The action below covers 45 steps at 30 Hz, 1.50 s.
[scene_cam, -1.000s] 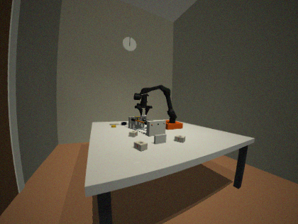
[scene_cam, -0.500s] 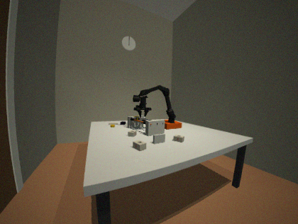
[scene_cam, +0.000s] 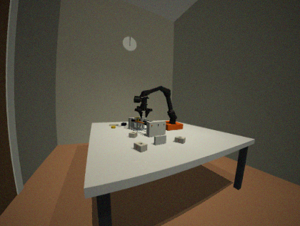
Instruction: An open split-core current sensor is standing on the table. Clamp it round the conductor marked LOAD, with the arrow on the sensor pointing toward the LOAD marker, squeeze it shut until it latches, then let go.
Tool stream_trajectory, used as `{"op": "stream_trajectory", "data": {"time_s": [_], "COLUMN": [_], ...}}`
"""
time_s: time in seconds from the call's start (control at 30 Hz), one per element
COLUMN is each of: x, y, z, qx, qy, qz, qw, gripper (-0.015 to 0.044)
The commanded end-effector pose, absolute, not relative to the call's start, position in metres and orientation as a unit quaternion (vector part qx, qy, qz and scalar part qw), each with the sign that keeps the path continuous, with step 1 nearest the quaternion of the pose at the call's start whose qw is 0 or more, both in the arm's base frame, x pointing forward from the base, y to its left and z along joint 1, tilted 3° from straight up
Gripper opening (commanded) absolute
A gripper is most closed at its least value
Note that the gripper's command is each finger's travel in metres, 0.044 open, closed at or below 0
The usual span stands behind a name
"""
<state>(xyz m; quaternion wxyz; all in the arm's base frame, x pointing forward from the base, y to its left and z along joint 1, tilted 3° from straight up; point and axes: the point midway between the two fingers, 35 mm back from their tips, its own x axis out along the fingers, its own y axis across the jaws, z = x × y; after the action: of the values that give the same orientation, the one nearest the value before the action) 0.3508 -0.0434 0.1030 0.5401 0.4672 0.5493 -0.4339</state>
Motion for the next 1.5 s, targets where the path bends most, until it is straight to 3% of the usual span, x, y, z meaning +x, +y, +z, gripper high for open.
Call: {"op": "stream_trajectory", "data": {"time_s": [0.0, 0.93, 1.47], "x": [0.3506, 0.3506, 0.3506], "y": [-0.0434, -0.0434, -0.0434], "z": [0.1034, 0.1034, 0.1034], "qx": [0.467, 0.467, 0.467], "qy": [0.550, 0.550, 0.550], "qz": [-0.434, -0.434, -0.434], "qw": [0.540, 0.540, 0.540], "gripper": [0.0000, 0.0000, 0.0420]}}
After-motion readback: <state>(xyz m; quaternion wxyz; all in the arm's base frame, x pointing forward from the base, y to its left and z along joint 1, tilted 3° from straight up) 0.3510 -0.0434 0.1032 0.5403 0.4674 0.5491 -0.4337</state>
